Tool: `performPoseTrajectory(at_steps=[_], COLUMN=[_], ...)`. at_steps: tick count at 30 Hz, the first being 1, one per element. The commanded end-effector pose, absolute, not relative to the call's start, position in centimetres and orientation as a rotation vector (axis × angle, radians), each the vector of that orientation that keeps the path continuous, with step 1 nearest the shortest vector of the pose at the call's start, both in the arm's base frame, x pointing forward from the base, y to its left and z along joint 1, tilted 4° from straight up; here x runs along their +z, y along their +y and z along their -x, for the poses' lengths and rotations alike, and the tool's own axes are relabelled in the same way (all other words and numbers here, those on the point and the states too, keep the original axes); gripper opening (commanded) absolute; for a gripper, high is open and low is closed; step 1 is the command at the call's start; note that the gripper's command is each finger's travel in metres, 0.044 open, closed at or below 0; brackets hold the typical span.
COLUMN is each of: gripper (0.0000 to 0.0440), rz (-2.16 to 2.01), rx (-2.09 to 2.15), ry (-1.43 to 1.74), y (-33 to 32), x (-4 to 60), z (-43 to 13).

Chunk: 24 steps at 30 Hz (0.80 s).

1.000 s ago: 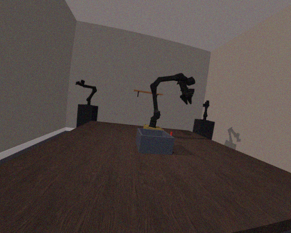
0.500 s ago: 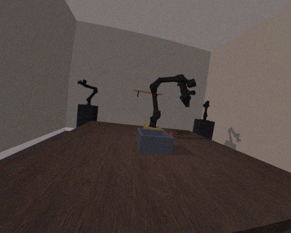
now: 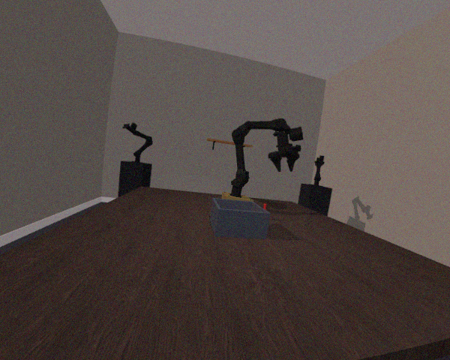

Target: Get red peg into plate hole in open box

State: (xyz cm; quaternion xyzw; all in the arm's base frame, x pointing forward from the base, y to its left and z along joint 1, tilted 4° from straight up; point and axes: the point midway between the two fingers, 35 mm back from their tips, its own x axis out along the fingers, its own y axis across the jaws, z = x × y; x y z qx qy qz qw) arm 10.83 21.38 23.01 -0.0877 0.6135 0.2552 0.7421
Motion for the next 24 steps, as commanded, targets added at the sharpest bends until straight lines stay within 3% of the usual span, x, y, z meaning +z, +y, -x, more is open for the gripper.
performPoseTrajectory(at_steps=[1, 24], gripper=[0.044, 0.044], rz=[0.147, -0.212], rx=[0.468, -0.299], ry=[1.381, 1.579], y=[20.7, 15.1], x=[22.0, 12.7], z=[-11.4, -13.5])
